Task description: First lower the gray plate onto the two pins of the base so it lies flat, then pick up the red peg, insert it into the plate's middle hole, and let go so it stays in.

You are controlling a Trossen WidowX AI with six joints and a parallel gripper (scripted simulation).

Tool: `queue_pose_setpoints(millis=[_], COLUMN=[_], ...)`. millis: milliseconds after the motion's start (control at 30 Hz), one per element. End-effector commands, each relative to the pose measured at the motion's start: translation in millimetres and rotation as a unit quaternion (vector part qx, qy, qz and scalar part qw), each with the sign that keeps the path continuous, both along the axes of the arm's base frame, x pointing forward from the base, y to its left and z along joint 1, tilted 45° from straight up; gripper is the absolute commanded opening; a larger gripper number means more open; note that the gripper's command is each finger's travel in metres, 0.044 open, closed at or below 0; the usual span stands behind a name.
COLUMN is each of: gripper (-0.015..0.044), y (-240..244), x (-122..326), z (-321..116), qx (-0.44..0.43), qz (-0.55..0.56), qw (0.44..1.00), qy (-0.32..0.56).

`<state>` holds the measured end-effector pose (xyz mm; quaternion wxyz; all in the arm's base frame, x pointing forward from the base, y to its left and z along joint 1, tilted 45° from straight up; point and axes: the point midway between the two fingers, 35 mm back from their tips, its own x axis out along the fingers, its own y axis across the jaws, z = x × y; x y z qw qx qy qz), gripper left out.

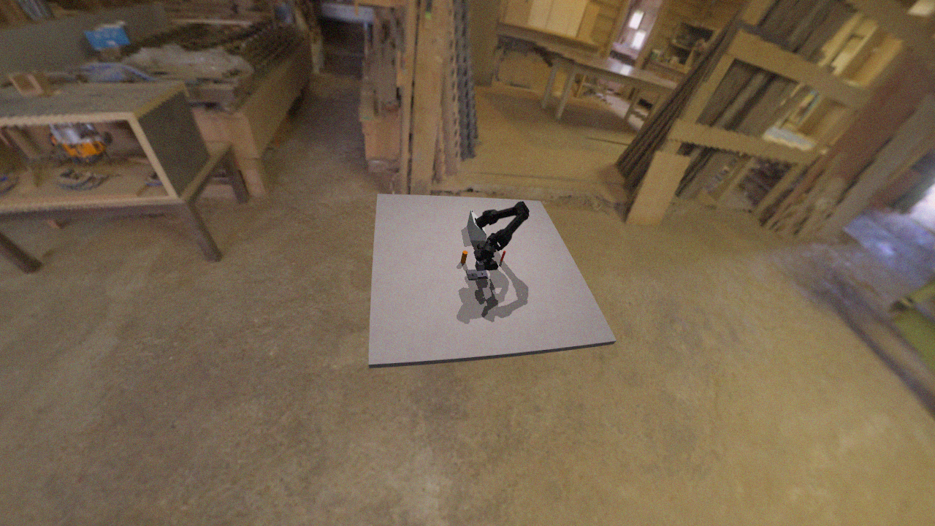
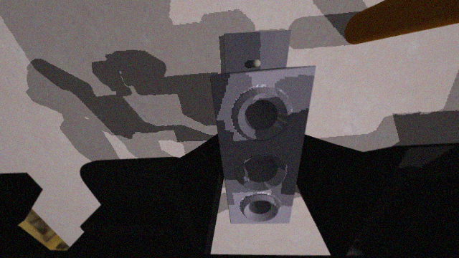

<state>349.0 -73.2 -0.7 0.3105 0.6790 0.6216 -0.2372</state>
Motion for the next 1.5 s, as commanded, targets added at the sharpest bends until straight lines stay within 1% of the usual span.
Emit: queue_pose_setpoints(millis=[0, 200, 1100, 1467], gripper=[0.0, 0.0, 0.0, 0.0], y=[-2, -5, -5, 5], x=[-3, -8, -8, -6], z=[-13, -29, -29, -41], qx=[-0.001, 0.001, 0.001, 0.002], qz=[-0.008, -0.018, -0.019, -0.019], qw=[1.0, 1.0, 1.0, 1.0], qy=[0.011, 0.021, 0.021, 0.021])
